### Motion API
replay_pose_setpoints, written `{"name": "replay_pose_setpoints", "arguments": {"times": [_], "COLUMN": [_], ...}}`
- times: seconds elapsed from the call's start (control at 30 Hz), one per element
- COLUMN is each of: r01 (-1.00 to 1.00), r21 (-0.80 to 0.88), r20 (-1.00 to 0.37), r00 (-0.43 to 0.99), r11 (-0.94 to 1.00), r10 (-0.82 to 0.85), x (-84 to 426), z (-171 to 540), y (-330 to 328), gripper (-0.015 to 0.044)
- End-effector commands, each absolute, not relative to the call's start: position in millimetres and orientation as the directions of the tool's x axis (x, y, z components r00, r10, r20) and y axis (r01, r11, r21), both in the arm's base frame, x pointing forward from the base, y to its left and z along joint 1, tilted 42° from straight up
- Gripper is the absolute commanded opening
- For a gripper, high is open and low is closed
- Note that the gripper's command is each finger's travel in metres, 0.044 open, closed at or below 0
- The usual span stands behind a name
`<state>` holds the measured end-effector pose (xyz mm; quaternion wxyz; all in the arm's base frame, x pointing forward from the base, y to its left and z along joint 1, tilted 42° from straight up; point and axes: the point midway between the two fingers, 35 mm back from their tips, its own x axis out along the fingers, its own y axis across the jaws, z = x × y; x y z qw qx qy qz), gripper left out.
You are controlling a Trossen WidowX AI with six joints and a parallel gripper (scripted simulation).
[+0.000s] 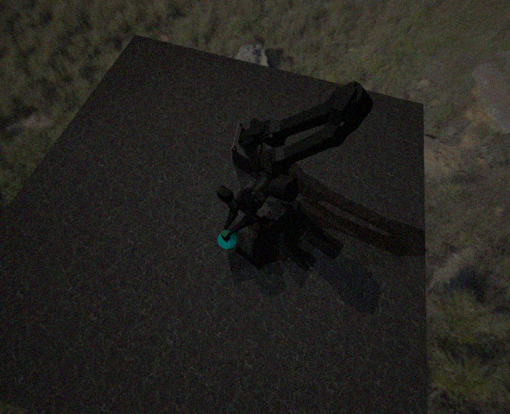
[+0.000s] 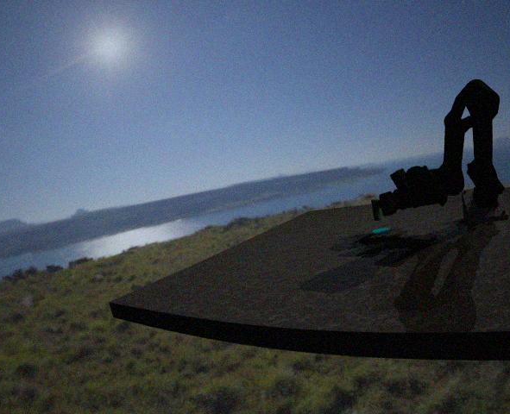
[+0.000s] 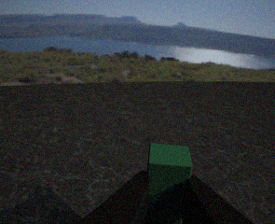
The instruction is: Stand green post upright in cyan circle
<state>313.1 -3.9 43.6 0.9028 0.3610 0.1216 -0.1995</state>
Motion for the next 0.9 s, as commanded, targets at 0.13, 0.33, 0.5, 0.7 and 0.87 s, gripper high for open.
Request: {"name": "replay_pose_setpoints", "arguments": {"times": [0.13,0.33,0.5,0.7,0.87], "r01": [0.452,0.45,0.449,0.449,0.449], "r21": [0.602,0.602,0.602,0.602,0.602], "r20": [-0.367,-0.367,-0.366,-0.366,-0.366], "r00": [0.889,0.89,0.89,0.89,0.89], "r11": [0.659,0.66,0.661,0.661,0.661], "r10": [-0.274,-0.272,-0.271,-0.271,-0.271], "x": [307,307,307,307,307], "z": [32,23,19,19,19], "y": [5,14,17,17,17], "gripper": [0.0023,0.0023,0.0023,0.0023,0.0075]}}
